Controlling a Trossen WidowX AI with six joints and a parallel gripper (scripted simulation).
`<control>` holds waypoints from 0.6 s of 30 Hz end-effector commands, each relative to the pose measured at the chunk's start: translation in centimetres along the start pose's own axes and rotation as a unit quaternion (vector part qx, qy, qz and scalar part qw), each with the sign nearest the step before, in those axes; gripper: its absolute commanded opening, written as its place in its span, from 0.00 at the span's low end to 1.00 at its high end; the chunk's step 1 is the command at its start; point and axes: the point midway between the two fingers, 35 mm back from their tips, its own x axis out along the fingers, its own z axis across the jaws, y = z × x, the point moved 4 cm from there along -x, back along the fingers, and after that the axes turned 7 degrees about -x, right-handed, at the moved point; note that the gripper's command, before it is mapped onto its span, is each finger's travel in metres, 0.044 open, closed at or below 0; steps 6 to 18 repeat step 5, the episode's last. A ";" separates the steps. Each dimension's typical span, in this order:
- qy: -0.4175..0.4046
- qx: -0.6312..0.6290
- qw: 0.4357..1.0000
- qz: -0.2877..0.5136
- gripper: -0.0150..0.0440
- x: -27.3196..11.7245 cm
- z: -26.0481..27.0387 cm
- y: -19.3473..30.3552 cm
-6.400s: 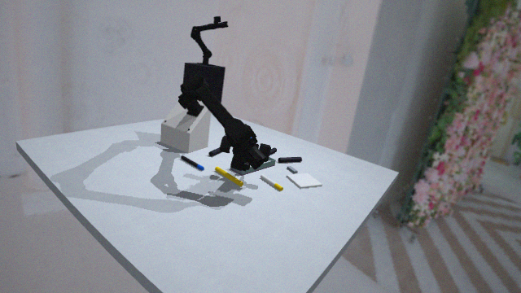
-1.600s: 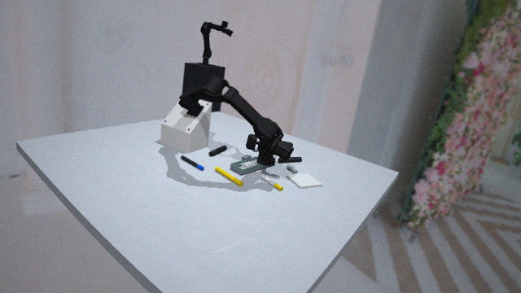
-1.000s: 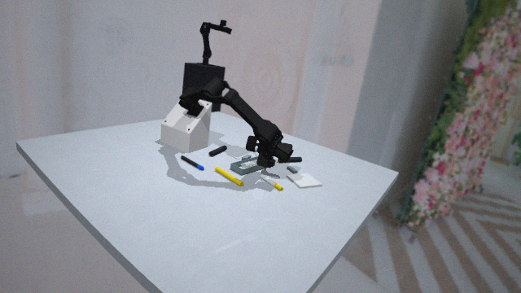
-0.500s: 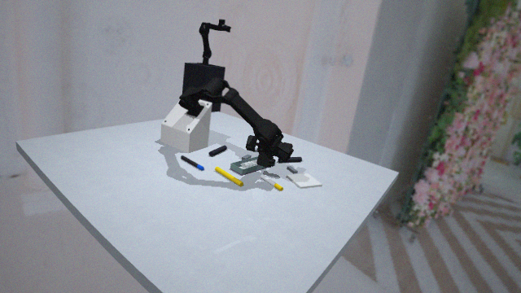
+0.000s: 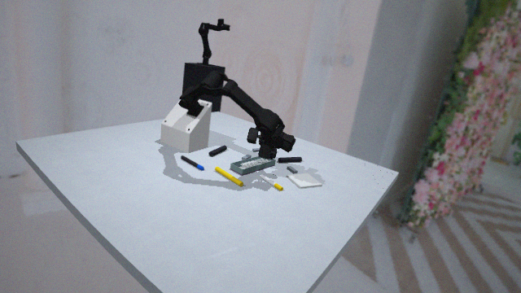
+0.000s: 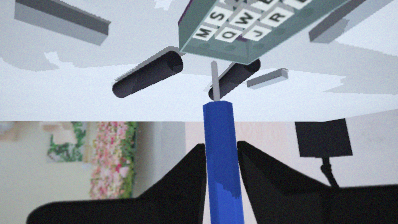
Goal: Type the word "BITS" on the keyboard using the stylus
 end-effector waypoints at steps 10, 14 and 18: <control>-0.001 -0.001 1.000 -0.001 0.39 0.0 0.1 0.0; -0.001 -0.001 1.000 -0.001 0.39 0.0 0.1 0.0; -0.001 -0.001 1.000 -0.001 0.39 0.0 0.1 0.0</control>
